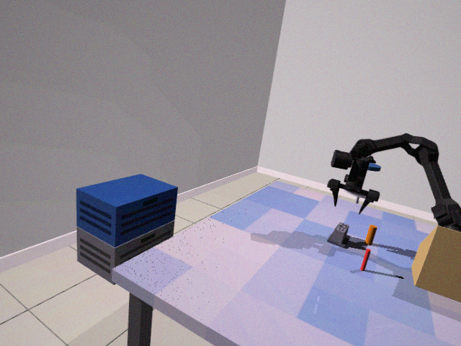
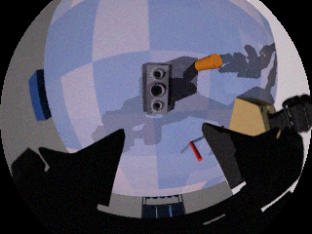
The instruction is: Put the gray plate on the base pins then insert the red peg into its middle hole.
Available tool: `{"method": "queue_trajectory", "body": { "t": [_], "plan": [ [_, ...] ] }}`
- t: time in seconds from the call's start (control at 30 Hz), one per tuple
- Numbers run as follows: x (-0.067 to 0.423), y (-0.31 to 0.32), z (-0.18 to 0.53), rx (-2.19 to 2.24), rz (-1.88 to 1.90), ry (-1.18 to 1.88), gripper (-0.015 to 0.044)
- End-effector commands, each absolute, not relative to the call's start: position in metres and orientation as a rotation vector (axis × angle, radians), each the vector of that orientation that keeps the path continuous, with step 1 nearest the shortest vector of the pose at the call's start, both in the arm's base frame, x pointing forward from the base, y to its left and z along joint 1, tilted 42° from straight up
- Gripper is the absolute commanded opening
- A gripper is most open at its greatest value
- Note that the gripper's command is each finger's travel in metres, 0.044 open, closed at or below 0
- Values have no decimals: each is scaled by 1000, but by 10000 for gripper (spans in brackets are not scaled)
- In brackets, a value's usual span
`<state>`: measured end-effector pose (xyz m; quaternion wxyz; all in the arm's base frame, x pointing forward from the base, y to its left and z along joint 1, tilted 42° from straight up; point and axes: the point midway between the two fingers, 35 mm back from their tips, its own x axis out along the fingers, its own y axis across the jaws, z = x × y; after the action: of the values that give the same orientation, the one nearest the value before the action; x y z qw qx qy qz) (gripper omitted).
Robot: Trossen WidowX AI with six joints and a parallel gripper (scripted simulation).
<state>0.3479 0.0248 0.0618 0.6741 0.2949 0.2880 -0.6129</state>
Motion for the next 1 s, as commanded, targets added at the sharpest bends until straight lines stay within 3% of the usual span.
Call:
{"method": "queue_trajectory", "body": {
  "t": [0.0, 0.23, 0.97],
  "plan": [
    [317, 72, 19, 541, -1313, 771, 440],
    [243, 125, -43, 314, -1200, 921, 440],
    [242, 96, -78, 306, -1197, 923, 440]
  ]
}}
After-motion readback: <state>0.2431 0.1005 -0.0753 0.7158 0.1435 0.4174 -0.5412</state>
